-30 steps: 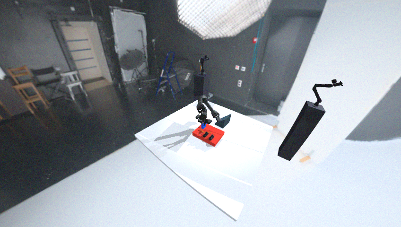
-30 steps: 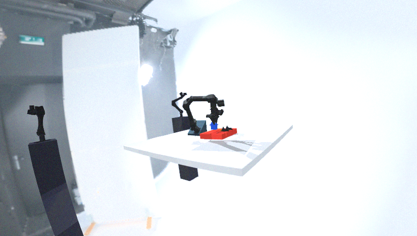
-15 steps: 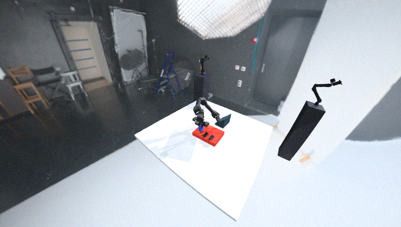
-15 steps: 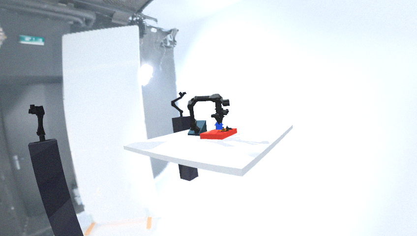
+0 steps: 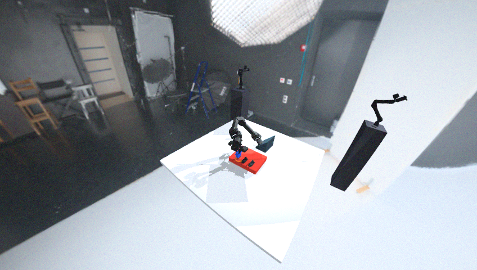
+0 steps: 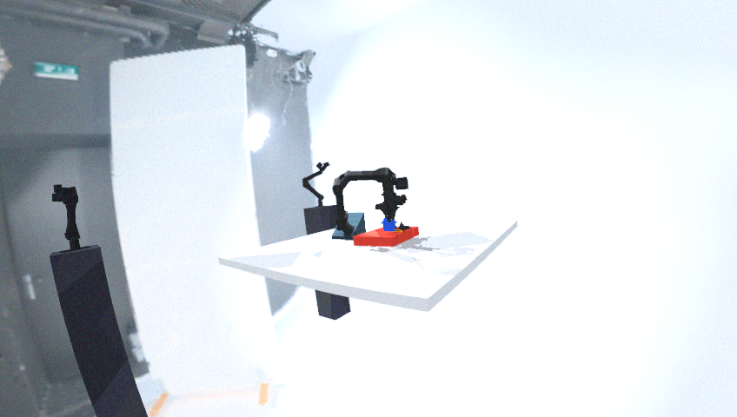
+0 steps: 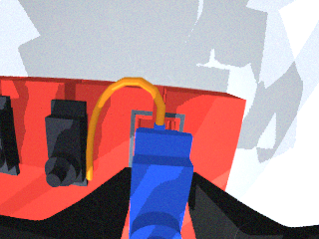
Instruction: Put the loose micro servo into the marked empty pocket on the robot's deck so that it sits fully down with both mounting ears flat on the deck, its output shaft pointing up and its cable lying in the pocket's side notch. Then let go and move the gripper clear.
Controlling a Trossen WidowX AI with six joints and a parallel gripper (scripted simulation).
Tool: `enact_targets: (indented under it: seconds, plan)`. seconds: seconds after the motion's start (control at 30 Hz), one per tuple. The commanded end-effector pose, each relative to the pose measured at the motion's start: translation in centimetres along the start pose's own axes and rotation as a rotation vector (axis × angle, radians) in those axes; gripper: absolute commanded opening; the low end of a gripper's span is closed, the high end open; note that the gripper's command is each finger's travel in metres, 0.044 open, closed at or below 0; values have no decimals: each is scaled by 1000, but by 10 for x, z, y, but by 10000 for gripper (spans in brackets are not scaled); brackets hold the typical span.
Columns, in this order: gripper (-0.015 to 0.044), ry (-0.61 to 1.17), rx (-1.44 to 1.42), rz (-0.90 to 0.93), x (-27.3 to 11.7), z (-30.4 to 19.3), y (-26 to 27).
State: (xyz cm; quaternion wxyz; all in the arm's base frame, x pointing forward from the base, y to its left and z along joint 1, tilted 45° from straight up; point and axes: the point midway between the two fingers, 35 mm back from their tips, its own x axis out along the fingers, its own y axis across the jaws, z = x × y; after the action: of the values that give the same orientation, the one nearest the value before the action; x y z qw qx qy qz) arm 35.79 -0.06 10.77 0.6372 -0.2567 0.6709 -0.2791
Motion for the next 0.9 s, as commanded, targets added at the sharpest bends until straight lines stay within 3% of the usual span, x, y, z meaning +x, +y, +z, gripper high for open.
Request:
enact_targets:
  seconds: [0.0,0.87]
  plan:
    - [0,-5,-7,-3,6,1,0]
    - [0,-5,-6,-4,22,1,0]
